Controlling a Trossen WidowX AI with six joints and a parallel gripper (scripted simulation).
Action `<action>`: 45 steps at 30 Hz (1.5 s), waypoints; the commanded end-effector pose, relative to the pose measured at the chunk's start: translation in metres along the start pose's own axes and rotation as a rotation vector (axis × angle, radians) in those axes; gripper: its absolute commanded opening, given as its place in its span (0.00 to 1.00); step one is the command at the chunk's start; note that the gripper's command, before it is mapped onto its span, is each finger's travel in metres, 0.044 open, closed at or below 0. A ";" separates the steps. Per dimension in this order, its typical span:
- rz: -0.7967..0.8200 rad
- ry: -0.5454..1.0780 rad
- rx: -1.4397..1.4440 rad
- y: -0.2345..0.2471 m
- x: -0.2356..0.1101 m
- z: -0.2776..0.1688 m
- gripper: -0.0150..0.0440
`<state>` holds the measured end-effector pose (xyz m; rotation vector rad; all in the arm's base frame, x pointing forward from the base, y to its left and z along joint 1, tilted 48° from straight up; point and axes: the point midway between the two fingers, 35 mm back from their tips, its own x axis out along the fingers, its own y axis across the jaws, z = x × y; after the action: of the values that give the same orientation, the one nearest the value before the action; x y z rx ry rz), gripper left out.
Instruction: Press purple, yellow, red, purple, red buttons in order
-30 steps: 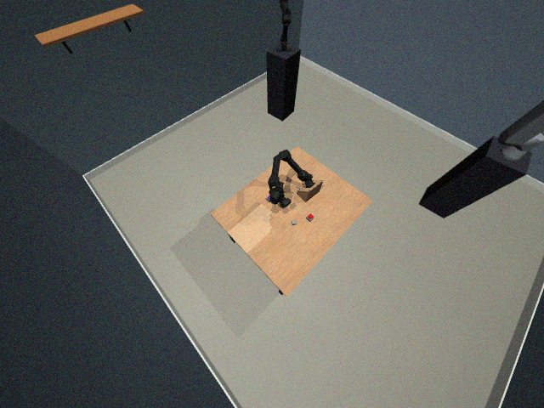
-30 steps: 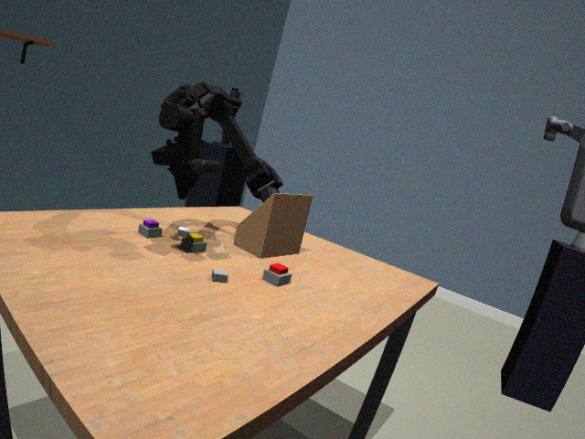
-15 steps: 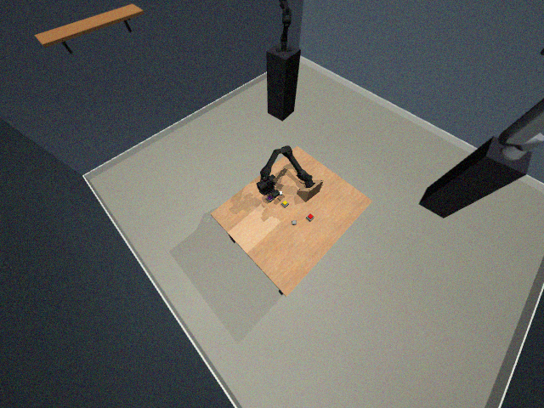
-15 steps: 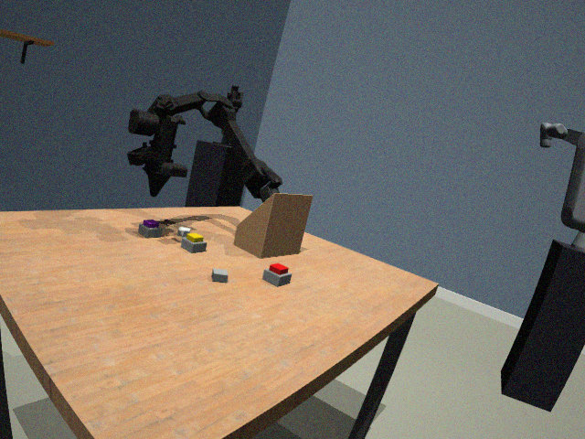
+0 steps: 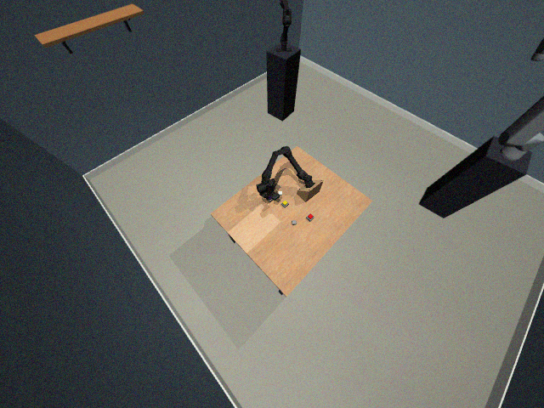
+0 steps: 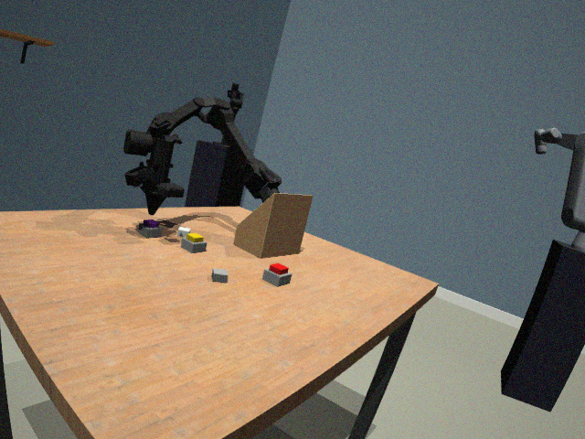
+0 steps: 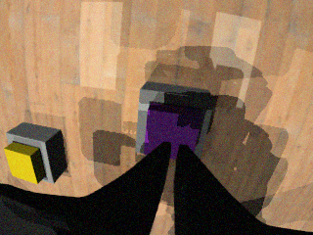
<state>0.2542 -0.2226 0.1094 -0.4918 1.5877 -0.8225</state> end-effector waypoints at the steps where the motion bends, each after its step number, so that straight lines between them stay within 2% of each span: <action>1: 0.000 0.005 -0.013 0.002 0.008 -0.002 0.29; 13: -0.002 0.005 -0.013 0.002 0.026 -0.002 0.29; 33: -0.002 0.005 -0.013 0.002 0.026 -0.003 0.29; 37: 0.000 0.005 -0.012 0.002 -0.005 -0.002 0.29; 43: 0.001 0.005 -0.013 0.002 -0.010 -0.002 0.29; 45: 0.004 0.005 -0.013 0.003 -0.029 0.000 0.29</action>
<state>0.2515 -0.2128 0.1109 -0.4971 1.6176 -0.8057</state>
